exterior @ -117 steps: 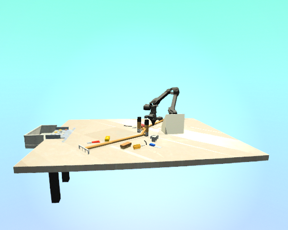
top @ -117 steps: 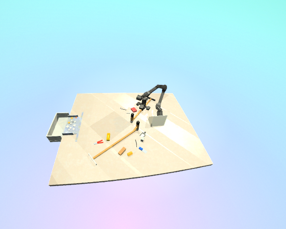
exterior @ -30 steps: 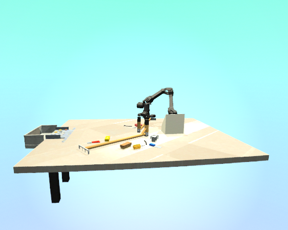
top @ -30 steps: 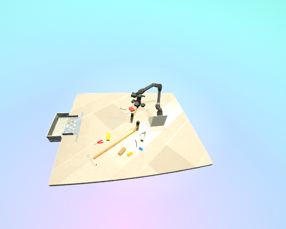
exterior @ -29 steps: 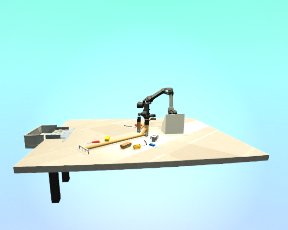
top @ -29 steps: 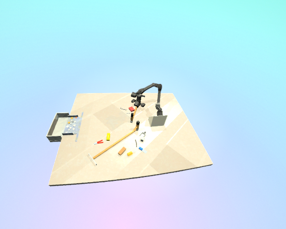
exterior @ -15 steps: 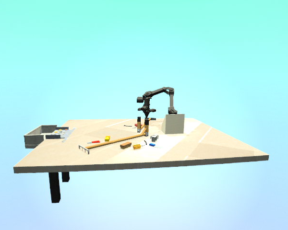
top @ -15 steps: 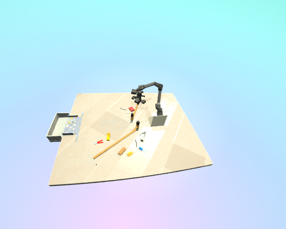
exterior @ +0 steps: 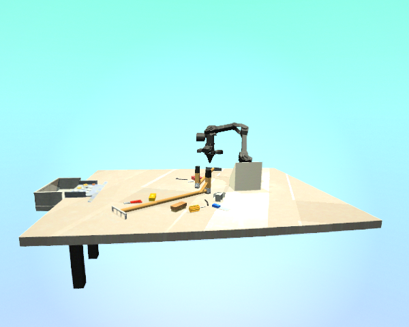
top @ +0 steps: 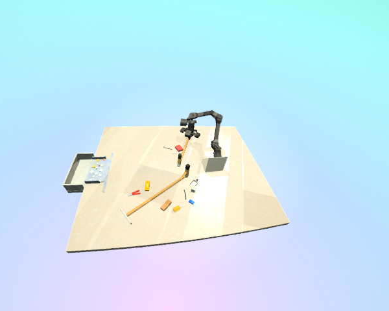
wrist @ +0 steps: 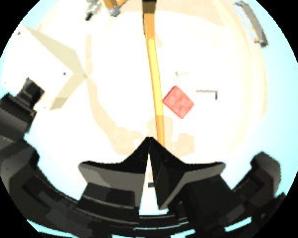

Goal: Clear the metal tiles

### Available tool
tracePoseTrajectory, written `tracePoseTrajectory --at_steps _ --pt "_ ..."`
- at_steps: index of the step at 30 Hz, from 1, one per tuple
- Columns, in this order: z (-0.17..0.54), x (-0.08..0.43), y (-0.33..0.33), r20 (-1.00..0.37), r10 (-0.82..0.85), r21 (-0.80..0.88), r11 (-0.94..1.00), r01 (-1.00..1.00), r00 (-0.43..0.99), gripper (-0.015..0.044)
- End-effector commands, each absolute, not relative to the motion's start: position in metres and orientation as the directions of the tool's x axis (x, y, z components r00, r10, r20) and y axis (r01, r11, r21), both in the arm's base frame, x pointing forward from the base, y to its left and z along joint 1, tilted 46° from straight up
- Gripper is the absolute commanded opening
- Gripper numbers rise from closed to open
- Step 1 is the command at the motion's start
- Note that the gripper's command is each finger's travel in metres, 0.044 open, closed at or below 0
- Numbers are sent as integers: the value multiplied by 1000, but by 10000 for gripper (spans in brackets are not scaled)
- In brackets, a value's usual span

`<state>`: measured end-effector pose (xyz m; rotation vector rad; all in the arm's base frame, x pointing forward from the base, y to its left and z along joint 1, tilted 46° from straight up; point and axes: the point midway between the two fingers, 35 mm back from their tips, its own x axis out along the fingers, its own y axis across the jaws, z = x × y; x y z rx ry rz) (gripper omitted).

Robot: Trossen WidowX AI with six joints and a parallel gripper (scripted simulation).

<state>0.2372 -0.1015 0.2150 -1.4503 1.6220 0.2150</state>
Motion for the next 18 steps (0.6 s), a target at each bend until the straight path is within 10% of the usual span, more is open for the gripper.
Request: tracePoseTrajectory --at_steps 1,18 --pt "222 229 -91 -706 -698 -399 253 -881 119 0" --pt "232 206 -71 -701 -704 -301 147 -942 114 0"
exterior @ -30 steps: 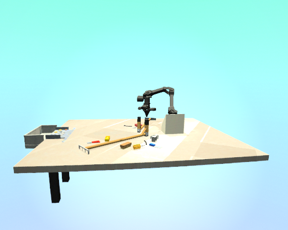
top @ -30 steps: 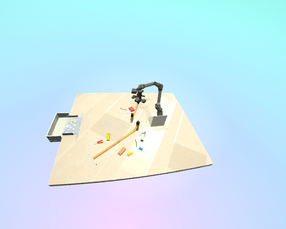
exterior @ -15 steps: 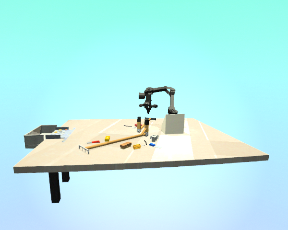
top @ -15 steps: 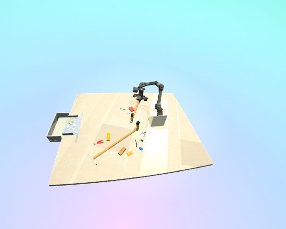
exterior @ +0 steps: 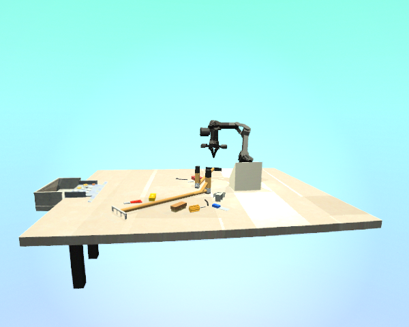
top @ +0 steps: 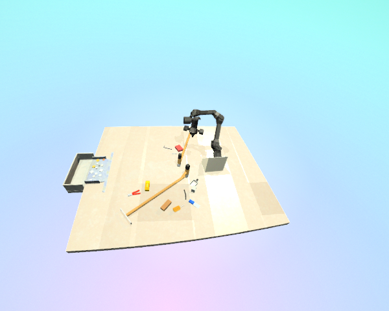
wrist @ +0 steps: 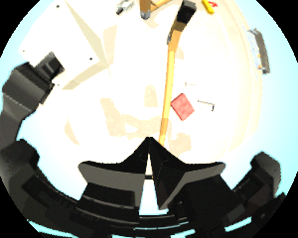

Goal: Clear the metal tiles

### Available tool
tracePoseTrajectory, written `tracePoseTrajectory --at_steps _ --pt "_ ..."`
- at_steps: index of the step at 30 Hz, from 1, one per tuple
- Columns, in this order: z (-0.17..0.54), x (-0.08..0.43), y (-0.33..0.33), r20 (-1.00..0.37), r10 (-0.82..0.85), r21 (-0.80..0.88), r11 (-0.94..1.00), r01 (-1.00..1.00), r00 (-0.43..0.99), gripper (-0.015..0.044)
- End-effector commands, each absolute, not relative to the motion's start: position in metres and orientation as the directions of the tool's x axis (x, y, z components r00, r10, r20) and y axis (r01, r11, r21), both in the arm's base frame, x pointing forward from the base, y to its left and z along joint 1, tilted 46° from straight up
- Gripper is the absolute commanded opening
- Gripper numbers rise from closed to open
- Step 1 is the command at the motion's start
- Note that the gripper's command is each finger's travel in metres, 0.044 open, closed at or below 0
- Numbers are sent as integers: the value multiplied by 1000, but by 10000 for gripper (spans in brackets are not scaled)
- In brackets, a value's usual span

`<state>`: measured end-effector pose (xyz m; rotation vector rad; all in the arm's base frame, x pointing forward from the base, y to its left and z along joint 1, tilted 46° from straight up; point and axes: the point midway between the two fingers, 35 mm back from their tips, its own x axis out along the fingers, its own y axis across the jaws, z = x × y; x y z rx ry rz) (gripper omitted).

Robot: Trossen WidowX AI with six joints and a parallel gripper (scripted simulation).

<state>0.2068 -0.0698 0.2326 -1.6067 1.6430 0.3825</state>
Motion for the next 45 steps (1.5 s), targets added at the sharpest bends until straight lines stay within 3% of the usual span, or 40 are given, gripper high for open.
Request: tracePoseTrajectory --at_steps 1,45 --pt "231 207 -71 -702 -703 -300 147 -943 114 0" --pt "163 226 -134 -718 -687 -295 157 -943 110 0"
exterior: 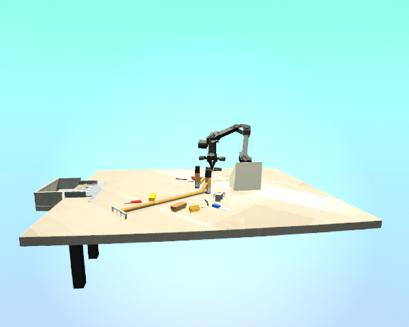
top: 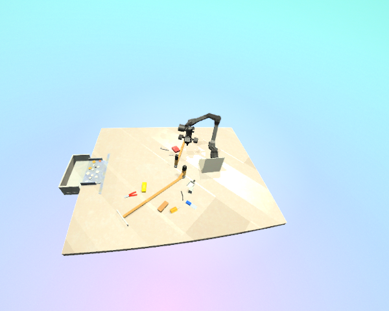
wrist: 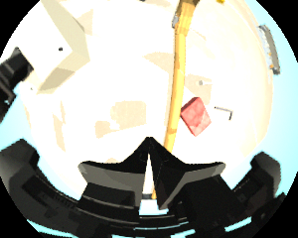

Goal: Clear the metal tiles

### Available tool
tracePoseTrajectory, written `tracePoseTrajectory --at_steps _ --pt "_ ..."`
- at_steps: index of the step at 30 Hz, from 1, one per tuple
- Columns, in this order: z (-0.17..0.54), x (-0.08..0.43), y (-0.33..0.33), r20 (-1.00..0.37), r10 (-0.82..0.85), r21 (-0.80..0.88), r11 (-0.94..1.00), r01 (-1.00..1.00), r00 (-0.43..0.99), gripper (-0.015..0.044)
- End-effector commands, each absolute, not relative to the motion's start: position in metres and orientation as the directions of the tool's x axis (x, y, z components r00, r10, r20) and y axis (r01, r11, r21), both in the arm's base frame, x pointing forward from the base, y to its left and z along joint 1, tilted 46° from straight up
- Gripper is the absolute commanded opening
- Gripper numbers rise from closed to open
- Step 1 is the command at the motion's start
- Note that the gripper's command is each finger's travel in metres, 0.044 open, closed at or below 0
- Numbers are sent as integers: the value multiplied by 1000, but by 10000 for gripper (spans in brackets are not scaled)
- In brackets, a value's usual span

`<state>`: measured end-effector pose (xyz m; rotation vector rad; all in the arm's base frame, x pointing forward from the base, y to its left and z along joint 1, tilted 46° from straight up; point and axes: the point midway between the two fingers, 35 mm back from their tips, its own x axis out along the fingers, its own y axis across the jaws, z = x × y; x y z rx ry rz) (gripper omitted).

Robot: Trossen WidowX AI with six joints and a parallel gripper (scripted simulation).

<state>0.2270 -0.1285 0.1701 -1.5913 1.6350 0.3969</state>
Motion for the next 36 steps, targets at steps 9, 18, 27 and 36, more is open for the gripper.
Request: tracePoseTrajectory --at_steps 9,18,27,36 --pt "151 225 -150 -713 -693 -297 153 -943 112 0" --pt "139 223 -165 -704 -702 -299 147 -943 114 0" --pt "129 218 -180 -692 -713 -300 140 -944 114 0" --pt "131 222 -182 -691 -714 -300 140 -944 114 0"
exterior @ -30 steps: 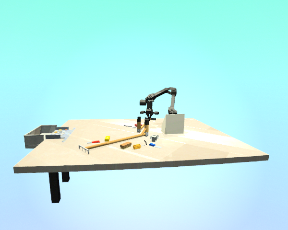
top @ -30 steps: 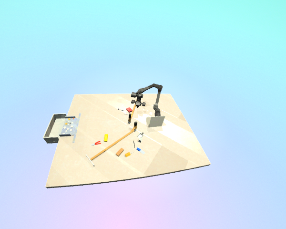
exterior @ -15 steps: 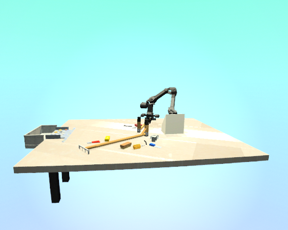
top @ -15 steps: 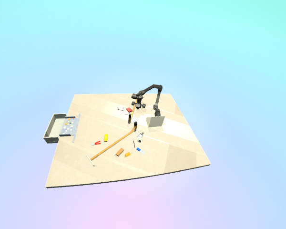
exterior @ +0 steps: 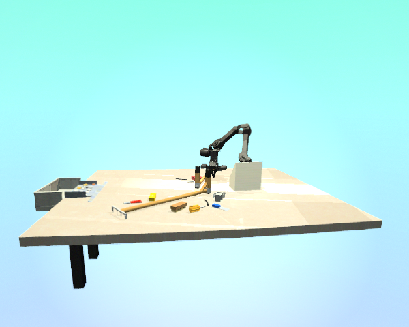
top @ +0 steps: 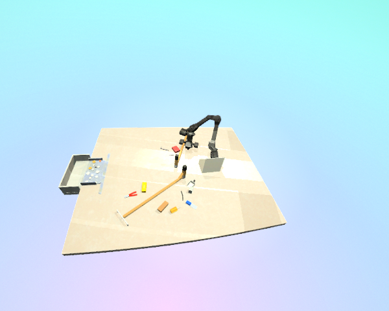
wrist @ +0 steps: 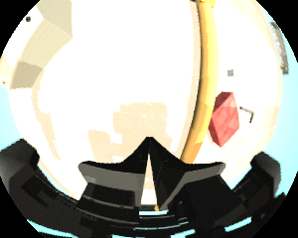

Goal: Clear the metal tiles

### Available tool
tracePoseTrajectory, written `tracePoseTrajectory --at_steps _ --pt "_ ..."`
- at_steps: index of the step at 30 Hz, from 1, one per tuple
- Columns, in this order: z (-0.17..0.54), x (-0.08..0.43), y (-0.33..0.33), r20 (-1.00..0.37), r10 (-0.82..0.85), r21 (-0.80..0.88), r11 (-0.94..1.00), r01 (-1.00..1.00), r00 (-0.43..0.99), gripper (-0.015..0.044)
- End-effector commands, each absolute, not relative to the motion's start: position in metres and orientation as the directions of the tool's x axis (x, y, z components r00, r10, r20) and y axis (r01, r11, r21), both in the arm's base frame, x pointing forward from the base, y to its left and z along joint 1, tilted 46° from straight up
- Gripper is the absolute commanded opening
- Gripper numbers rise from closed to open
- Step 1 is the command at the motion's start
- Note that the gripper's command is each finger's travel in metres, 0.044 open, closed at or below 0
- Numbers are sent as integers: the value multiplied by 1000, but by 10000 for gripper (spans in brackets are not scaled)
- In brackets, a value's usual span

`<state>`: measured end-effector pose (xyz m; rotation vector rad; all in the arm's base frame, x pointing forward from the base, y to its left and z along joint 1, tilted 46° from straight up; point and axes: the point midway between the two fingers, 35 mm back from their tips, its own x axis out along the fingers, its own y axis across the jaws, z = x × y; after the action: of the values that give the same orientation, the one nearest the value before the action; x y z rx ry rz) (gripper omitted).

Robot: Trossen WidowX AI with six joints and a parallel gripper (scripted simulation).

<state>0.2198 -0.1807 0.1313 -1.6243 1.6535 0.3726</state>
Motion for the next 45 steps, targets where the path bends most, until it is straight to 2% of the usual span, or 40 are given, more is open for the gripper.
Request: tracePoseTrajectory --at_steps 1,45 --pt "132 223 -182 -691 -714 -300 140 -944 114 0" --pt "149 263 -189 -691 -713 -302 141 -943 115 0"
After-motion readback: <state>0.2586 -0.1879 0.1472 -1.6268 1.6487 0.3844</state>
